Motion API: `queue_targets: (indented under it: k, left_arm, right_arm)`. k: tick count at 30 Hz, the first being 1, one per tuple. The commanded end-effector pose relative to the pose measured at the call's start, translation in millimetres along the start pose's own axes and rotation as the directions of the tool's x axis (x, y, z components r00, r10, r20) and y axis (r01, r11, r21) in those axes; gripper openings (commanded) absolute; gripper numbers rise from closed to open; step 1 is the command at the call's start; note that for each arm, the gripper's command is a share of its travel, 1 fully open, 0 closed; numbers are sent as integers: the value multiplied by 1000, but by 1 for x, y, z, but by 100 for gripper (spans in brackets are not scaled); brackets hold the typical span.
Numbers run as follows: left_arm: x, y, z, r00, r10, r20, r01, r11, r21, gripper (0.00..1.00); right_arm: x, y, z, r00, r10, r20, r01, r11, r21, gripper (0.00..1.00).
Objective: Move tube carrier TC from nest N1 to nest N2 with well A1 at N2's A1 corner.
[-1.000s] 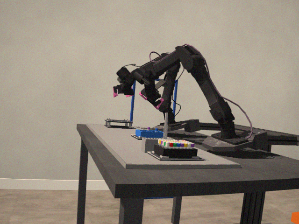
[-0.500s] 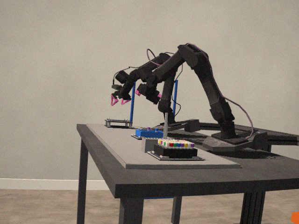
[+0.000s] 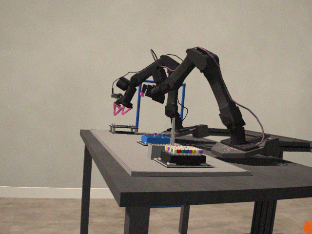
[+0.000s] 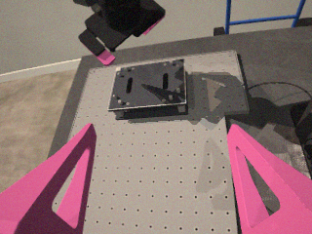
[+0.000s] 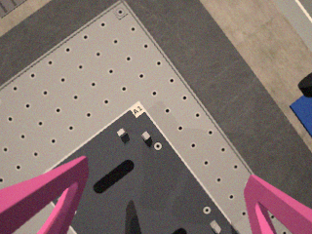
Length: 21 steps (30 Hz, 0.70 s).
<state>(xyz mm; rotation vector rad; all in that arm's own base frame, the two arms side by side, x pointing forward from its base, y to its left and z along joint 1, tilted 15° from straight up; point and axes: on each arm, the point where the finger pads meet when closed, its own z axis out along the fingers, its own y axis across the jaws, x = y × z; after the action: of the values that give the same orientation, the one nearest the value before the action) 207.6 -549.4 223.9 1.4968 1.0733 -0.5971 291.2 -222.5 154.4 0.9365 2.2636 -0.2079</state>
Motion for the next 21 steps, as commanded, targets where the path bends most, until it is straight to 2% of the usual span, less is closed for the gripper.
queue_targets:
  k: [1,10,21]
  left_arm:
    - [-32,22,9,987,-130,99,147,969,-196,100]
    - [-43,30,22,952,-265,155,303,897,-323,100]
    - [-52,25,26,952,-260,162,299,903,-309,100]
  right_arm:
    - [-8,15,-2,998,-58,-8,57,996,-63,100]
    - [-14,16,0,998,-58,3,58,996,-63,100]
    - [-14,16,0,998,-58,3,58,996,-63,100]
